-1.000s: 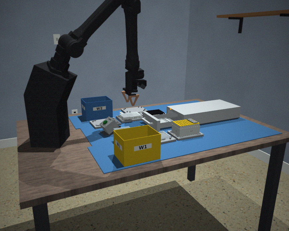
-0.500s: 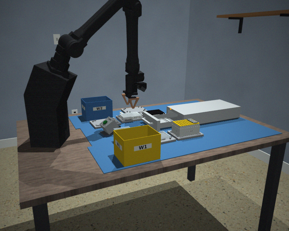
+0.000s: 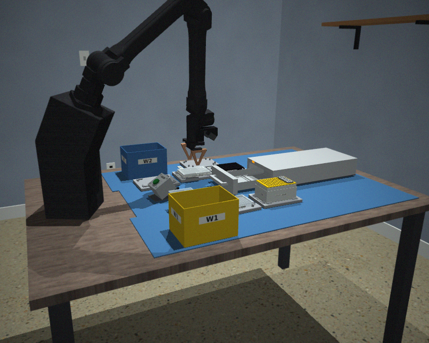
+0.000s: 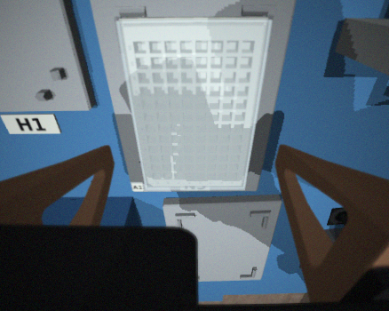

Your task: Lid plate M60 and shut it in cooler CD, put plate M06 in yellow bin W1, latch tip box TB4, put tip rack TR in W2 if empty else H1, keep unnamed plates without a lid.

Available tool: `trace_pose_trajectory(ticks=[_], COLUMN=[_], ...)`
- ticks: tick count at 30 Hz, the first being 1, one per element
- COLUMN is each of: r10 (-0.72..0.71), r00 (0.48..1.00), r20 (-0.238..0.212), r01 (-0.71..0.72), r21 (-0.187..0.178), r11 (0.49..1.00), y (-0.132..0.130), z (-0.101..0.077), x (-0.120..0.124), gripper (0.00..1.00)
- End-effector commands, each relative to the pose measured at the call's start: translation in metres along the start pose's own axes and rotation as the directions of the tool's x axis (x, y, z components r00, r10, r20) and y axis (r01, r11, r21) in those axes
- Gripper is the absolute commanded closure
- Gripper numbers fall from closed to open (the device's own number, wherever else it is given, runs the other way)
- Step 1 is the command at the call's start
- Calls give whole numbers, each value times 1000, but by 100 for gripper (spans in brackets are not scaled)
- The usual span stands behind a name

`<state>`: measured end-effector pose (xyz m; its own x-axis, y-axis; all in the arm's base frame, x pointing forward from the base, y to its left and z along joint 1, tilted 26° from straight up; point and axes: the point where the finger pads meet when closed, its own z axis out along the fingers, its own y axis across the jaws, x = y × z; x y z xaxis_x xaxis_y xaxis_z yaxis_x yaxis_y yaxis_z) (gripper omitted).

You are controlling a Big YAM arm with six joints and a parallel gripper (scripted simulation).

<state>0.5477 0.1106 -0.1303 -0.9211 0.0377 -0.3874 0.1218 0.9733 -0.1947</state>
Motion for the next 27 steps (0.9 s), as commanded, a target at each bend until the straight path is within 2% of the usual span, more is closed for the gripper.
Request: trace_pose_trajectory(ticks=[1,23,27], r10=[4,3,2], r00=[1000,1000,1000], r20=[24,22,19], r01=[-4,-3,-2], r21=[-7,-6,-5], r11=[1000,1000,1000], y=[0,-1,-1], z=[8,35,35], x=[-15,-14,-13], gripper=[0,0,0])
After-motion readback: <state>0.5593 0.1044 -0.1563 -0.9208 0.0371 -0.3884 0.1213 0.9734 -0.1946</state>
